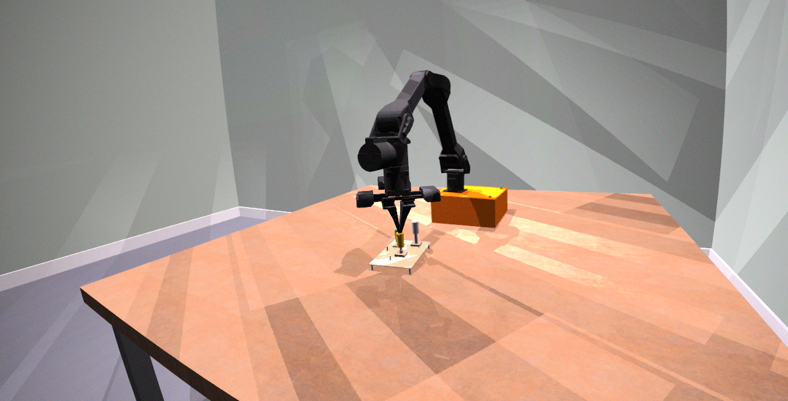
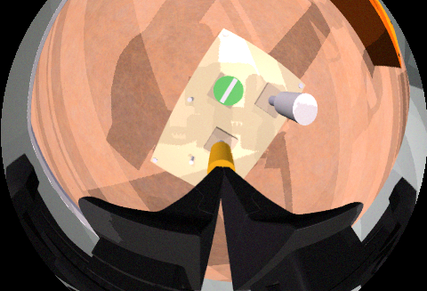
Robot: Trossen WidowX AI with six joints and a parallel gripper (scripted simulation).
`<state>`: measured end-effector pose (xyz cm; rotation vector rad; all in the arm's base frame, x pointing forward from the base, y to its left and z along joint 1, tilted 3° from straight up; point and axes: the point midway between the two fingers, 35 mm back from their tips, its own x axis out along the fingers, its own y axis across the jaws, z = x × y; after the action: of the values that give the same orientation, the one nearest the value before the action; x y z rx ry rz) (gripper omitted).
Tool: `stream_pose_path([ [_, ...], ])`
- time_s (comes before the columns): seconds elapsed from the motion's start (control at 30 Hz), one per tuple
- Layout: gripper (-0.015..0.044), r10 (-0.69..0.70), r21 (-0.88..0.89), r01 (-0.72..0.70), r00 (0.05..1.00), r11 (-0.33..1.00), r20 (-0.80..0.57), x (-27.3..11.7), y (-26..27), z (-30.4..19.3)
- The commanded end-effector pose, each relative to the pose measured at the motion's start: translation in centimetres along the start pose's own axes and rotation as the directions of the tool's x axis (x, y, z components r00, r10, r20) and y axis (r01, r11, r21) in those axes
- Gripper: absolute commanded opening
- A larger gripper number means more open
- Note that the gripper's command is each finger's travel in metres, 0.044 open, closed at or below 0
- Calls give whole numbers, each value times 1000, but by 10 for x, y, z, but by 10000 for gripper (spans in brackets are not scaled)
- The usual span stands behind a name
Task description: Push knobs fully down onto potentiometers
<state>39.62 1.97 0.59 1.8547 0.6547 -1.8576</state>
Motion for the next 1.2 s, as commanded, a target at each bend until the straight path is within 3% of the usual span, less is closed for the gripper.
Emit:
stream_pose_path([
  [0.0, 0, -2, 5, 2, 1000, 1000, 5, 15, 1, -2],
  [1.17, 0, -2, 5, 2, 1000, 1000, 5, 20, 1, -2],
])
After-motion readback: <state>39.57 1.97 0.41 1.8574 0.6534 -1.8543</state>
